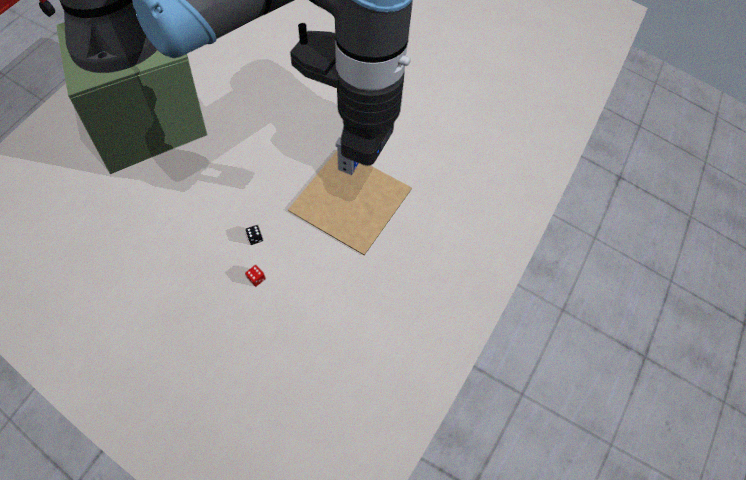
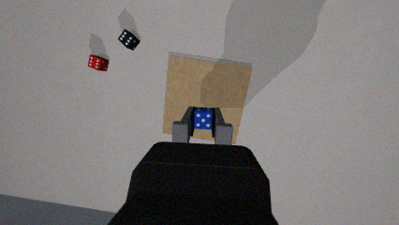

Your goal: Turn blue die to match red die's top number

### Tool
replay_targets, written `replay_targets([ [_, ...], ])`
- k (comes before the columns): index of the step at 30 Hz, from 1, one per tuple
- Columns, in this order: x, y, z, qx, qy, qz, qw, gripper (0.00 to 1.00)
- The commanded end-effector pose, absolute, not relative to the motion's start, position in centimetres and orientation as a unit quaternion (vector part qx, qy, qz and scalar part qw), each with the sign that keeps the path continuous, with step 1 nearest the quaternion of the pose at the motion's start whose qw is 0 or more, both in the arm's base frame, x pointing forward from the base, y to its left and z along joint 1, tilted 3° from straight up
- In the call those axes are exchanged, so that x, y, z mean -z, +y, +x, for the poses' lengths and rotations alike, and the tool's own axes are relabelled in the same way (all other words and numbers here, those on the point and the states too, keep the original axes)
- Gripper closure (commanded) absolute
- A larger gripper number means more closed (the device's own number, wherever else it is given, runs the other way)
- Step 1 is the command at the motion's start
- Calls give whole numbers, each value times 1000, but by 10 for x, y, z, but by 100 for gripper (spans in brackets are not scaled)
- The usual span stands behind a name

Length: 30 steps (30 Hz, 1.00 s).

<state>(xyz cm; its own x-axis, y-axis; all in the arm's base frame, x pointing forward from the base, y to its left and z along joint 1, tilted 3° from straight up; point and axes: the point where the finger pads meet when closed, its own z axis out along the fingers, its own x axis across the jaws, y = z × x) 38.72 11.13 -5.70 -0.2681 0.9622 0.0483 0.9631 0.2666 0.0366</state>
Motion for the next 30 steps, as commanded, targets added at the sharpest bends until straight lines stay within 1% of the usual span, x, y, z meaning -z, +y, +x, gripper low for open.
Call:
replay_targets([
  [1,72,112,388,29,-796,-605,8,60],
  [3,72,112,388,29,-796,-605,8,60],
  [18,131,115,389,29,-796,-605,8,60],
  [30,141,116,389,29,-796,-605,8,60],
])
